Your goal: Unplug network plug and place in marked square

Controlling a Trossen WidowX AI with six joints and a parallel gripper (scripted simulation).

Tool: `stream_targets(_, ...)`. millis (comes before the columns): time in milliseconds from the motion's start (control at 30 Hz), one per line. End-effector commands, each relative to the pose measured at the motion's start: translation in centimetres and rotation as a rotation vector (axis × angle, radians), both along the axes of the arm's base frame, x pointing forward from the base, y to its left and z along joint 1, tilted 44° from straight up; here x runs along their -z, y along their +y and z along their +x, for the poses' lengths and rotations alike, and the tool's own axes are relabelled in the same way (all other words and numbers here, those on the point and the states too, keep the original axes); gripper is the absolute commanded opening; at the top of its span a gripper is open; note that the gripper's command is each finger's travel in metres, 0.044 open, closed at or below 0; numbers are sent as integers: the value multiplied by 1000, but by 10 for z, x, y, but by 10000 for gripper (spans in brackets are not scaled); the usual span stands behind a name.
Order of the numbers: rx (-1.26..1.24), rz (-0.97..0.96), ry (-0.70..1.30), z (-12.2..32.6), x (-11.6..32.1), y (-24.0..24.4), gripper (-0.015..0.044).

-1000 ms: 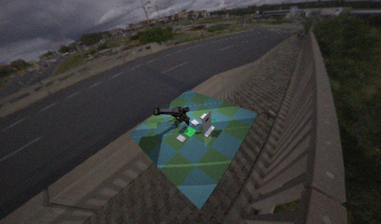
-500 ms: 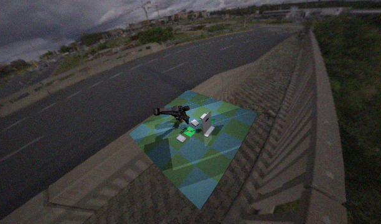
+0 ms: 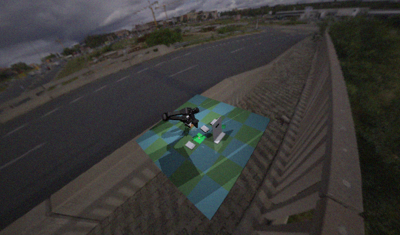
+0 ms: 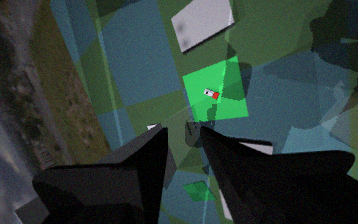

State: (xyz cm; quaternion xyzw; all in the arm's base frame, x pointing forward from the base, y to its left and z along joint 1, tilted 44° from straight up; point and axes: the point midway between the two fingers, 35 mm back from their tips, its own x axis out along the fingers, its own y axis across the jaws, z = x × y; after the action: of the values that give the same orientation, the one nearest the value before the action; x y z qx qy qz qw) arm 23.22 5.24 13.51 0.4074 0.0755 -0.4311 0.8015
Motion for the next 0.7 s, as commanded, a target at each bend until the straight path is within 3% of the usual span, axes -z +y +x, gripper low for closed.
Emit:
stream_targets(0,3,10,-5,0,-8,8,156)
stream_targets(633,3,-2,-24,-8,-46,38,156)
stream_targets(667,3,-2,-24,-8,-46,38,182)
